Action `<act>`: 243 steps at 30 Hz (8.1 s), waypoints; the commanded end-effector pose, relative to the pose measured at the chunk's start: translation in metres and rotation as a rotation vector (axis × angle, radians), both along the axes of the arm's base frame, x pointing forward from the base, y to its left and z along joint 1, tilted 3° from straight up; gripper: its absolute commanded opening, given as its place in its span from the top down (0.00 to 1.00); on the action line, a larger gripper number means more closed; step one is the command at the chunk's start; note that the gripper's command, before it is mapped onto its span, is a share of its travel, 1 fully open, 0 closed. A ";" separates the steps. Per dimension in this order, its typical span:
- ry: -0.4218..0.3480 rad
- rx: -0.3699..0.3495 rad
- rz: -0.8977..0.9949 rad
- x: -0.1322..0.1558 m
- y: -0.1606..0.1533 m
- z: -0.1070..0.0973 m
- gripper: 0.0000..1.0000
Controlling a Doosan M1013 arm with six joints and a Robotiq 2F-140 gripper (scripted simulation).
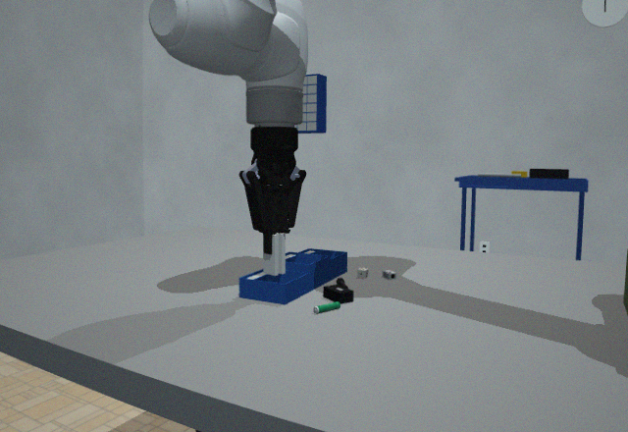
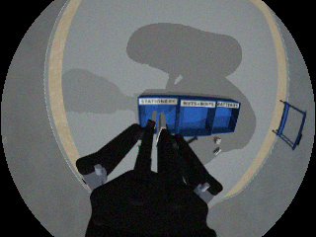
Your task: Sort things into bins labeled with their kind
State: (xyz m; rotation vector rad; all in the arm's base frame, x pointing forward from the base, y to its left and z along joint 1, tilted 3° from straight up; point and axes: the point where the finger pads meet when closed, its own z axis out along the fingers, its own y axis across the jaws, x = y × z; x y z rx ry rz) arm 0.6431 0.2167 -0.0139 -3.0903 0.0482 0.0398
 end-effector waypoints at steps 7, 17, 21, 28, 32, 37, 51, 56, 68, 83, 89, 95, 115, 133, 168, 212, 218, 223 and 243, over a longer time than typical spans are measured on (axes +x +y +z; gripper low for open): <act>0.000 0.000 0.000 0.000 0.001 -0.019 0.95; 0.000 0.000 0.000 0.000 0.001 -0.019 0.95; 0.000 0.000 0.000 0.000 0.001 -0.019 0.95; 0.000 0.000 0.000 0.000 0.001 -0.019 0.95; 0.000 0.000 0.000 0.000 0.001 -0.019 0.95; 0.000 0.000 0.000 0.000 0.001 -0.019 0.95; 0.000 0.000 0.000 0.000 0.001 -0.019 0.95; 0.000 0.000 0.000 0.000 0.001 -0.015 0.95; 0.000 0.000 0.000 0.000 0.000 -0.002 0.95; 0.000 0.000 0.000 0.001 -0.002 0.035 0.95; 0.000 0.000 0.000 0.001 -0.003 0.057 0.95; 0.000 0.000 0.000 0.003 -0.005 0.107 0.95; 0.015 -0.007 -0.302 -0.033 -0.025 0.108 0.75; 0.015 -0.007 -0.302 -0.092 -0.053 0.042 0.75; 0.015 -0.007 -0.302 -0.091 -0.051 0.023 0.75; 0.015 -0.007 -0.302 -0.093 -0.048 -0.035 0.87; 0.015 -0.007 -0.302 -0.093 -0.048 -0.035 0.87; 0.015 -0.007 -0.302 -0.093 -0.048 -0.035 0.87; 0.015 -0.007 -0.302 -0.092 -0.049 -0.018 0.87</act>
